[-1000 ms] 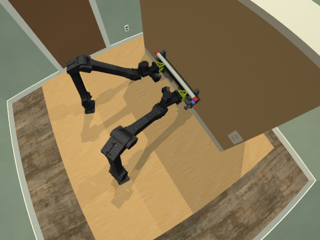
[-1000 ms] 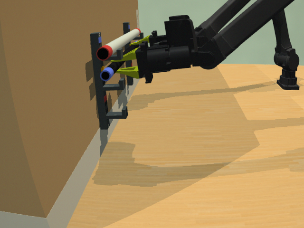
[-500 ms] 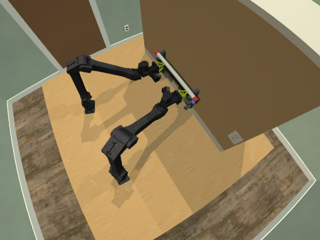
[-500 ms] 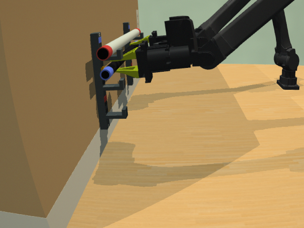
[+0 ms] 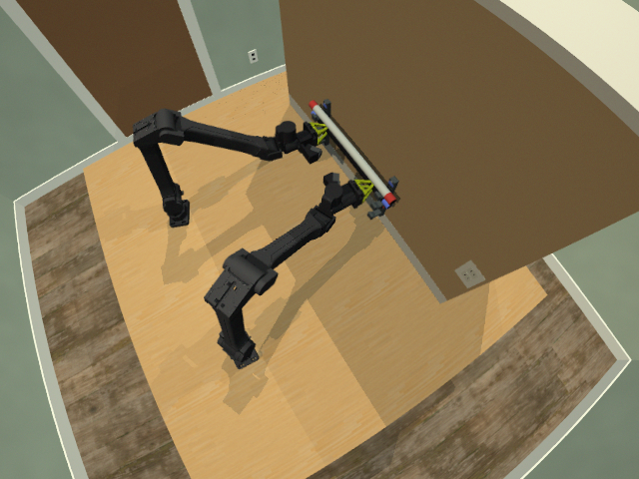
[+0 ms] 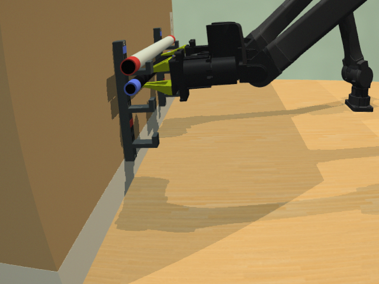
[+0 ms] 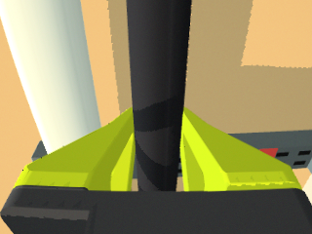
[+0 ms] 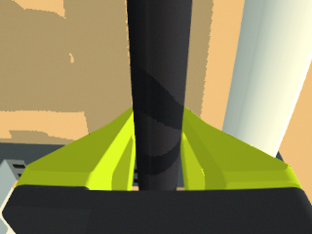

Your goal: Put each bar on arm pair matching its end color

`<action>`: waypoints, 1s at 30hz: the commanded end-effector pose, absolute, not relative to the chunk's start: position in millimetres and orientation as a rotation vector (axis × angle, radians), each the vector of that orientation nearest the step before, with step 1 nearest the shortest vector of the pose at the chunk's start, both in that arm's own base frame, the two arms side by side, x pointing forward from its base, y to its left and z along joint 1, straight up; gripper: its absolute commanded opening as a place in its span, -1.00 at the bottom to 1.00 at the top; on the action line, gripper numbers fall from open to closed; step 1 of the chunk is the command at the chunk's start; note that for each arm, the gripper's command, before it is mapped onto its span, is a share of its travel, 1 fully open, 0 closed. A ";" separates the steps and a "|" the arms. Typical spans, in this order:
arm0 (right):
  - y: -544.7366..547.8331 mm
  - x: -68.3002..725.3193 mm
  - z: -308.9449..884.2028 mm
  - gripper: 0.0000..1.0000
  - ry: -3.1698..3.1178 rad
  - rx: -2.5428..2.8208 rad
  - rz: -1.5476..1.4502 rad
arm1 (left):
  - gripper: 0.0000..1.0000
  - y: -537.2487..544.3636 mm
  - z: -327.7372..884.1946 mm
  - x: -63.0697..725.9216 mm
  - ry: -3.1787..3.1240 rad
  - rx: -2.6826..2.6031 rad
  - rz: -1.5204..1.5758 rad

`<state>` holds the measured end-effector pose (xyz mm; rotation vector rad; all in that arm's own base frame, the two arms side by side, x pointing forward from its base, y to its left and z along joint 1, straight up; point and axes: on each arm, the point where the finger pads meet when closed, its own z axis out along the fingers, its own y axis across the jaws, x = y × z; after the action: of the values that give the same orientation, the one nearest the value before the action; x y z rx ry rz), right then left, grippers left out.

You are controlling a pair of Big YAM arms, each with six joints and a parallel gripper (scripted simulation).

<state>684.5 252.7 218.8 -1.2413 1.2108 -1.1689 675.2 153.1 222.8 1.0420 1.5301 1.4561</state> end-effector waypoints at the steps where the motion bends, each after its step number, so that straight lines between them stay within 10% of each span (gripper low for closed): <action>1: 253.9 695.2 244.0 -1.00 1.178 -1.172 -1.190 | -1.00 164.7 240.6 680.4 1.493 0.979 1.489; 30: 253.2 690.3 213.7 -1.00 1.178 -1.172 -1.190 | -1.00 163.4 208.2 678.3 1.493 0.979 1.489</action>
<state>684.8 253.7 193.1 -1.2328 1.2053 -1.1692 674.8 154.0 196.8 1.0333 1.5203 1.4650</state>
